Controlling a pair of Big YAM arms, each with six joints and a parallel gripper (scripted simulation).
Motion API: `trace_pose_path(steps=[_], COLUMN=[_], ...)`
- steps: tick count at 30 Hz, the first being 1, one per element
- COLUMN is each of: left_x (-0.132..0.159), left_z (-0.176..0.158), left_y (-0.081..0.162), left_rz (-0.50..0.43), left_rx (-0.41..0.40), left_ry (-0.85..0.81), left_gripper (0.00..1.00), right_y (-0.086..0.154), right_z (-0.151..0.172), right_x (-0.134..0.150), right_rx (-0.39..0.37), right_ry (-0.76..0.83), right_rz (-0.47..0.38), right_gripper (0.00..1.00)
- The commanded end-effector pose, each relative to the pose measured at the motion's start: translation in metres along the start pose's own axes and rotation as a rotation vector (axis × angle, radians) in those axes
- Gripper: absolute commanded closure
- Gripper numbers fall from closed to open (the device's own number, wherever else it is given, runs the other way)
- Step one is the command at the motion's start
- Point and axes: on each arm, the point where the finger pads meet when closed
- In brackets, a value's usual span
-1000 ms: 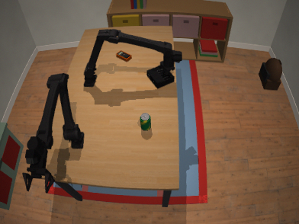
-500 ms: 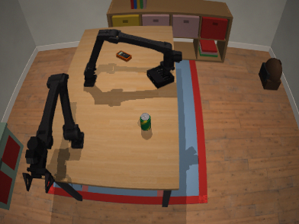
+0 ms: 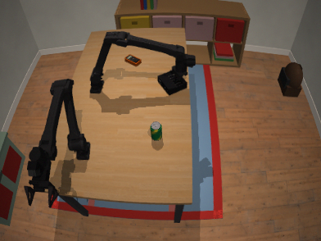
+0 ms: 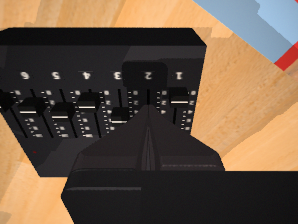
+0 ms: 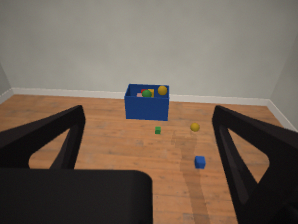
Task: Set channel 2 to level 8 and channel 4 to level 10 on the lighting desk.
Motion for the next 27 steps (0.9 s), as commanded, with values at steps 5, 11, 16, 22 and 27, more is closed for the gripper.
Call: trace_pose_path(steps=[5, 11, 16, 22, 27], left_x=[-0.0157, -0.0157, -0.0157, -0.0157, -0.0182], left_z=[-0.0137, -0.0137, -0.0137, -0.0137, -0.0152], left_y=[0.0391, 0.0391, 0.0391, 0.0391, 0.0424], left_rz=[-0.071, -0.071, -0.071, -0.071, -0.076], left_rx=[0.068, 0.068, 0.068, 0.069, 0.074], left_ry=[0.016, 0.016, 0.016, 0.016, 0.017], left_gripper=[1.0, 1.0, 1.0, 1.0, 1.0], right_y=[-0.0068, -0.0068, -0.0068, -0.0068, -0.0068], right_z=[0.0052, 0.0052, 0.0052, 0.0052, 0.0052], right_x=[0.0081, 0.0081, 0.0081, 0.0081, 0.0081], right_rx=[-0.01, -0.01, -0.01, -0.01, -0.01], right_ry=[-0.005, -0.005, -0.005, -0.005, -0.005], right_rz=[0.006, 0.006, 0.006, 0.006, 0.006], right_gripper=[0.0, 0.0, 0.0, 0.0, 0.0])
Point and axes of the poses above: on each arm, the point where the finger pads meet when closed, its own y axis back along the fingers, its own z axis across the jaws, x = y × z, and after that the axes turned 14 degrees about y, right-handed
